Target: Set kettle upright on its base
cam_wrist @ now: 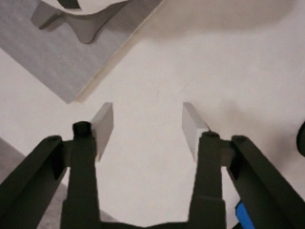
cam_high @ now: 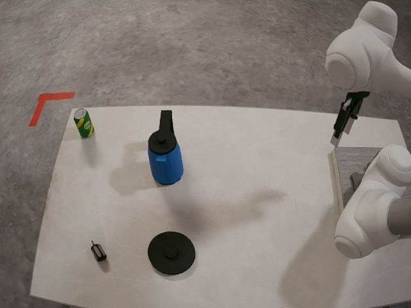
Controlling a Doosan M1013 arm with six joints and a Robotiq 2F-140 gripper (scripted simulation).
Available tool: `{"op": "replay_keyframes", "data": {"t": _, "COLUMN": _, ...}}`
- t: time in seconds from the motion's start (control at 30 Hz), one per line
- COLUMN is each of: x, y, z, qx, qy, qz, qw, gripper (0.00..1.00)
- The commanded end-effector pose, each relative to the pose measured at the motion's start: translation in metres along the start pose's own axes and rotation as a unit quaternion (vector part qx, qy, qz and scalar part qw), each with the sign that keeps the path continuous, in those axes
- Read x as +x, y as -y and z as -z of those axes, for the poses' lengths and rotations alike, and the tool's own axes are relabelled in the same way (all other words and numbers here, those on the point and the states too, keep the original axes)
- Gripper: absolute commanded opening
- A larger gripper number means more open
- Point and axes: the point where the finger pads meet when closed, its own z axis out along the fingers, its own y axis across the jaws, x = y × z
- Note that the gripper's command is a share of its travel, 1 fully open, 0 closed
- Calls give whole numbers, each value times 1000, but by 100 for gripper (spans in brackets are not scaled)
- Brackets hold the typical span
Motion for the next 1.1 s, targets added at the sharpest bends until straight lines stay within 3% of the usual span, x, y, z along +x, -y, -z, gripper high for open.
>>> {"op": "replay_keyframes", "data": {"t": 0.0, "x": -12, "y": -1, "z": 7, "qx": 3, "qy": 3, "qz": 27, "qw": 1000, "gripper": 52}}
{"op": "replay_keyframes", "data": {"t": 0.23, "x": -51, "y": -14, "z": 26, "qx": 8, "qy": 4, "qz": 130, "qw": 991, "gripper": 52}}
{"op": "replay_keyframes", "data": {"t": 0.47, "x": -100, "y": -33, "z": 45, "qx": 15, "qy": 4, "qz": 252, "qw": 968, "gripper": 52}}
{"op": "replay_keyframes", "data": {"t": 0.53, "x": -100, "y": -33, "z": 45, "qx": 15, "qy": 4, "qz": 252, "qw": 968, "gripper": 52}}
{"op": "replay_keyframes", "data": {"t": 0.73, "x": -148, "y": -56, "z": 59, "qx": 21, "qy": 3, "qz": 366, "qw": 930, "gripper": 52}}
{"op": "replay_keyframes", "data": {"t": 1.03, "x": -224, "y": -101, "z": 69, "qx": 29, "qy": 0, "qz": 535, "qw": 844, "gripper": 52}}
{"op": "replay_keyframes", "data": {"t": 1.07, "x": -224, "y": -101, "z": 69, "qx": 29, "qy": 0, "qz": 535, "qw": 844, "gripper": 52}}
